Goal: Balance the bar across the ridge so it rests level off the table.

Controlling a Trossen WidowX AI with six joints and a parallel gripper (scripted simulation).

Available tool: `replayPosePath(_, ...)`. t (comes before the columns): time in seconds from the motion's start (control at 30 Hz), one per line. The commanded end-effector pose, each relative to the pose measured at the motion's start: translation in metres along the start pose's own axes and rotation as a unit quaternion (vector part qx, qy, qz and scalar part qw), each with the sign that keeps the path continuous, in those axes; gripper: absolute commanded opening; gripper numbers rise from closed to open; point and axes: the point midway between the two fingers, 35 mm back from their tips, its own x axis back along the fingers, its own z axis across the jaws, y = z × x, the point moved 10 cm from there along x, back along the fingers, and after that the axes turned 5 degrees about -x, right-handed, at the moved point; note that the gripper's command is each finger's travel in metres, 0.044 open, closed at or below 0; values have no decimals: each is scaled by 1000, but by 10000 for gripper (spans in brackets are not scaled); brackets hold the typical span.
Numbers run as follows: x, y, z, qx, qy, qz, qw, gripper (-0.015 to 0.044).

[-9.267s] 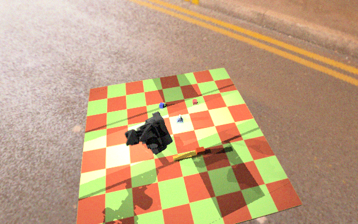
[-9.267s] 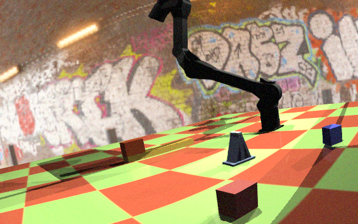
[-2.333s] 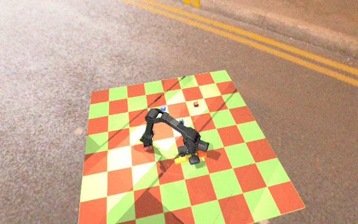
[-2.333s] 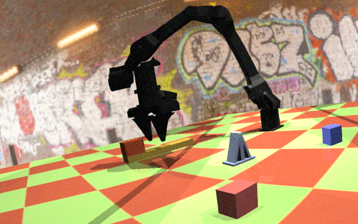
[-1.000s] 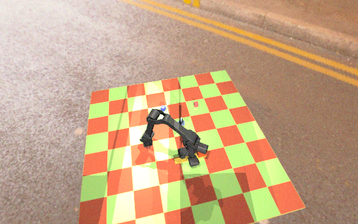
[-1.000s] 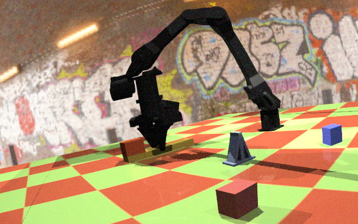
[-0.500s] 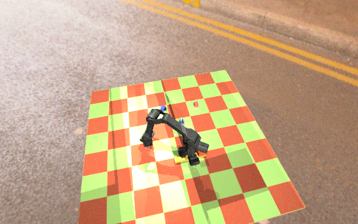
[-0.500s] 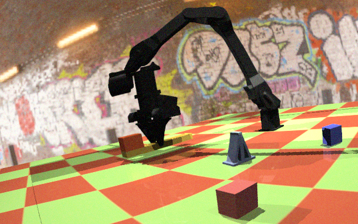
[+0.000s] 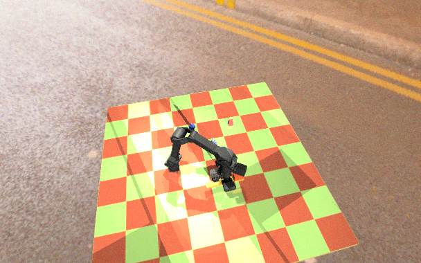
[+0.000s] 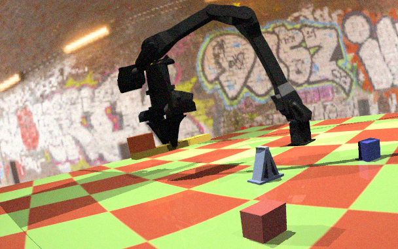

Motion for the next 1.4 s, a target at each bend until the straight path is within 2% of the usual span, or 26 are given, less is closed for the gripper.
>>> replayPosePath(0.0,12,0,0,-1,3,3,1000,0)
replayPosePath(0.63,53,4,-4,11,4,2,1000,0)
replayPosePath(1.0,54,-4,-27,225,3,2,974,0)
replayPosePath(1.37,54,-10,-50,431,3,2,902,0)
